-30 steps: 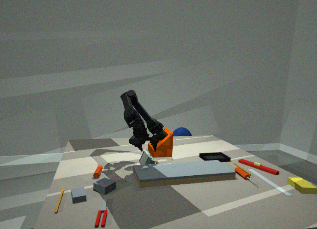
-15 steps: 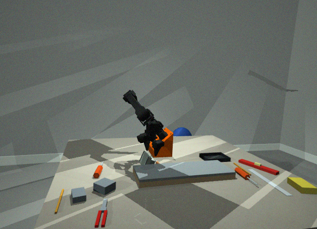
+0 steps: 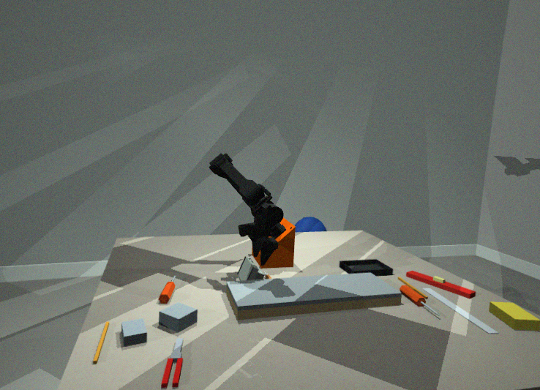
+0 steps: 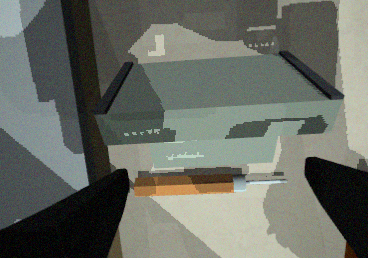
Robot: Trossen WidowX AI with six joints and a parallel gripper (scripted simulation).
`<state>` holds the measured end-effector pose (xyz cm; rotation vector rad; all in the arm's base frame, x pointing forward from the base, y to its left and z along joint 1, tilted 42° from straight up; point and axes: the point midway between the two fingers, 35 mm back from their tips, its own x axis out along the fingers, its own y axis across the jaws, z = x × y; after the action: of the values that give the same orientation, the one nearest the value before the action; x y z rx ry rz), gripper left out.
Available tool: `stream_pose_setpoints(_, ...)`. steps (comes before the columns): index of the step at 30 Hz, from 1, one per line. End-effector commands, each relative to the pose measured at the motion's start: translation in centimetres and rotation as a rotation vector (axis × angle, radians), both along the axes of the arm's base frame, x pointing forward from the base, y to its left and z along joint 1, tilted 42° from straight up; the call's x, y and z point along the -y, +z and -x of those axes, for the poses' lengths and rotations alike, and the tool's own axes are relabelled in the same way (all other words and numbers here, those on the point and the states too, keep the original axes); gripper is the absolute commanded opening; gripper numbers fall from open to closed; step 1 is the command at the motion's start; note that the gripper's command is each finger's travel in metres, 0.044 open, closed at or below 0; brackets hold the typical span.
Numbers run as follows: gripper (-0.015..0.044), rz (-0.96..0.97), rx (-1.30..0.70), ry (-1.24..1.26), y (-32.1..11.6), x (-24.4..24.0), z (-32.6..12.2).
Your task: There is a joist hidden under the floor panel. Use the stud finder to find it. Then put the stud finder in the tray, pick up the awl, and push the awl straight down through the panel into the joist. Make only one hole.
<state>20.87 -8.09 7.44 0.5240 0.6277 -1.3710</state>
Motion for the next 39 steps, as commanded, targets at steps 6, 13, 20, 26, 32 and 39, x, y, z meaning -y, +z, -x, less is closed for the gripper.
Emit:
stream_pose_setpoints(6,0.044,0.008,0.015,-0.006,0.0,0.1,0.2)
stream_pose_setpoints(13,0.044,0.006,0.014,-0.006,-0.9,0.8,0.0)
stream_pose_setpoints(20,0.044,0.005,0.015,-0.006,-1.8,1.5,-0.1)
stream_pose_setpoints(26,0.044,0.006,0.015,-0.006,-2.5,2.2,-0.2)
stream_pose_setpoints(32,0.044,0.008,0.015,-0.006,-3.1,2.8,-0.2)
stream_pose_setpoints(39,0.044,0.011,0.015,-0.006,-3.7,3.4,-0.2)
